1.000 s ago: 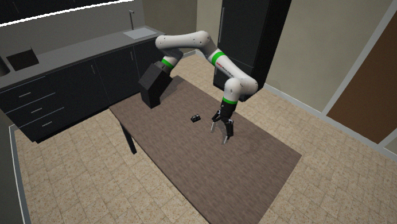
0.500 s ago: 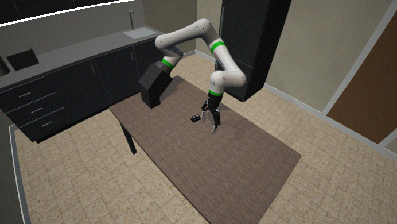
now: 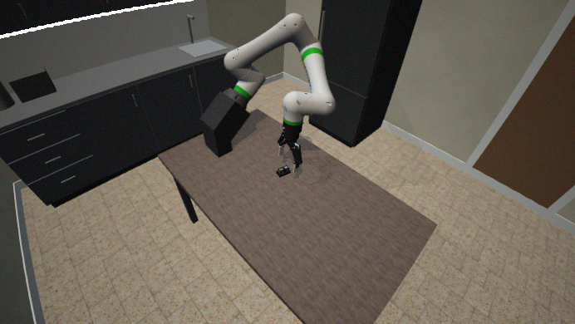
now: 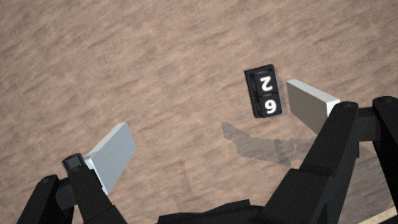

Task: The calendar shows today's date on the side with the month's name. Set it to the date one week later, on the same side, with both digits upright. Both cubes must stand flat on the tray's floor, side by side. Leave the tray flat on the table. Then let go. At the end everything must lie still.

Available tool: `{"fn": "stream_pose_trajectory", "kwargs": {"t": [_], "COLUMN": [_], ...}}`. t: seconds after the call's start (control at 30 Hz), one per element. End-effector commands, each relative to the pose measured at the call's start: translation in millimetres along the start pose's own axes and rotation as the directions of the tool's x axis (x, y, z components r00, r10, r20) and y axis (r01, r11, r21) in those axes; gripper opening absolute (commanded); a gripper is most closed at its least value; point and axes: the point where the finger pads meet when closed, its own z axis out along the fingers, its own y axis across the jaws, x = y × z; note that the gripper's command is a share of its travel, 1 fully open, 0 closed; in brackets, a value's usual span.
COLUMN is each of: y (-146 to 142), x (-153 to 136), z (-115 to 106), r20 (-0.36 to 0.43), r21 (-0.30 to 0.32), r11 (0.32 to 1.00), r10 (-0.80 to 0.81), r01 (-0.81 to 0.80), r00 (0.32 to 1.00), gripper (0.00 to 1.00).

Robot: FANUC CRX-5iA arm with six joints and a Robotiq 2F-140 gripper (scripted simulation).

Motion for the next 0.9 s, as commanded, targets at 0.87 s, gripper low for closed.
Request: {"fn": "stream_pose_trajectory", "kwargs": {"t": [0.87], "y": [81], "x": [-11], "z": [25], "r20": [0.05], "r21": [-0.001], "r11": [1.0], "r10": [-0.003], "r01": [0.003], "r00": [0.999], "gripper": [1.0]}}
